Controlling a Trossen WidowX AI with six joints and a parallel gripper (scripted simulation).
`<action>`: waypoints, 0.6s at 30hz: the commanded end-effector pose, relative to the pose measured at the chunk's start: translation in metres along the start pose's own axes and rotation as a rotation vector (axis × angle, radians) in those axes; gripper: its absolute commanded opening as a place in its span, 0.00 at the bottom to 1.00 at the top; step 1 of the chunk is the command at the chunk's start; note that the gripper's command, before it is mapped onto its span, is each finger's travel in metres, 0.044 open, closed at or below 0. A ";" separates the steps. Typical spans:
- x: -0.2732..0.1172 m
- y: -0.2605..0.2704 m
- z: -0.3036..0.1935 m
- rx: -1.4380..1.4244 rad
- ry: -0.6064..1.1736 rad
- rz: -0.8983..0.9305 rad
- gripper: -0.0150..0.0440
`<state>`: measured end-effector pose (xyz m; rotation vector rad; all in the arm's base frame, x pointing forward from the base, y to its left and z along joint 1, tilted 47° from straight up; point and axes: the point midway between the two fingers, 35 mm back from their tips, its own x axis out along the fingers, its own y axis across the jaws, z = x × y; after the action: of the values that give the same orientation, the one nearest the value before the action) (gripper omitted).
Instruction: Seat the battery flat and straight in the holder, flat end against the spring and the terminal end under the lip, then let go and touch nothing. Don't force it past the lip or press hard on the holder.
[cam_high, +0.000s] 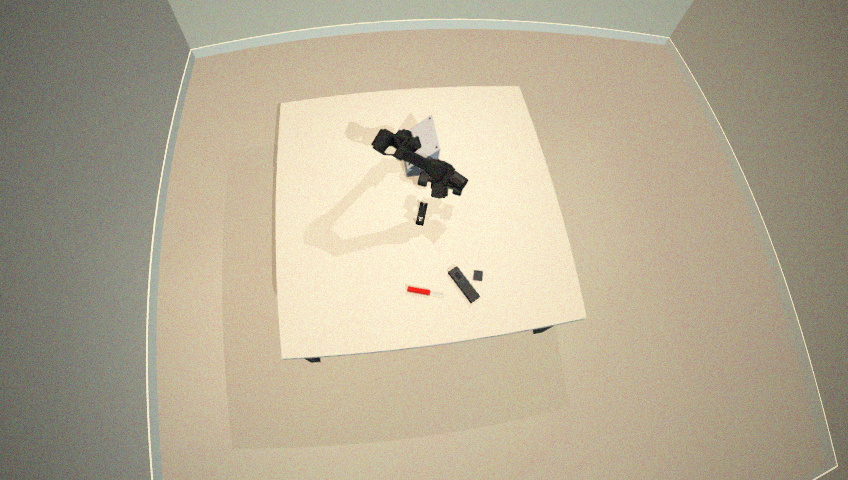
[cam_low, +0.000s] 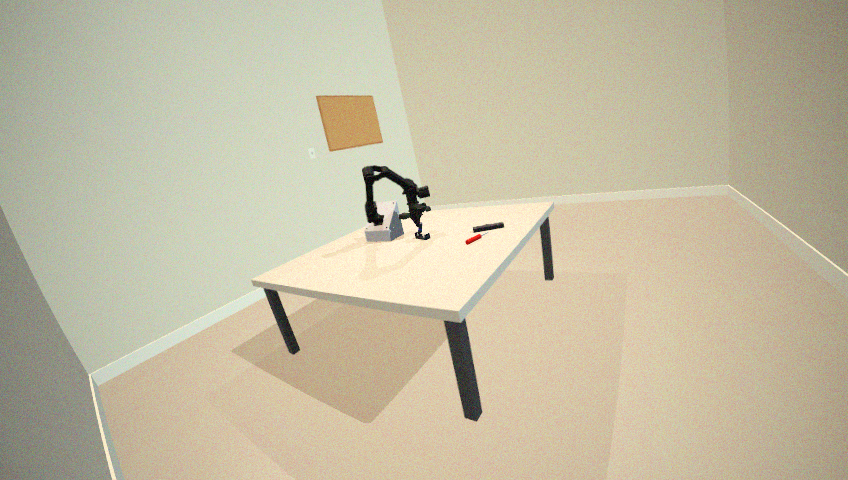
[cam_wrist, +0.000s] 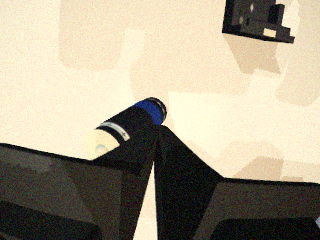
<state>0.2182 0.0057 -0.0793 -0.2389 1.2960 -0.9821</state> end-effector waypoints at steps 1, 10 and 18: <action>0.000 0.007 -0.002 0.000 0.005 0.001 0.25; 0.001 0.022 -0.003 0.001 0.005 0.001 0.25; -0.023 0.027 -0.001 0.000 0.003 0.005 0.25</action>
<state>0.2261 0.0227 -0.0912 -0.2521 1.3077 -0.9919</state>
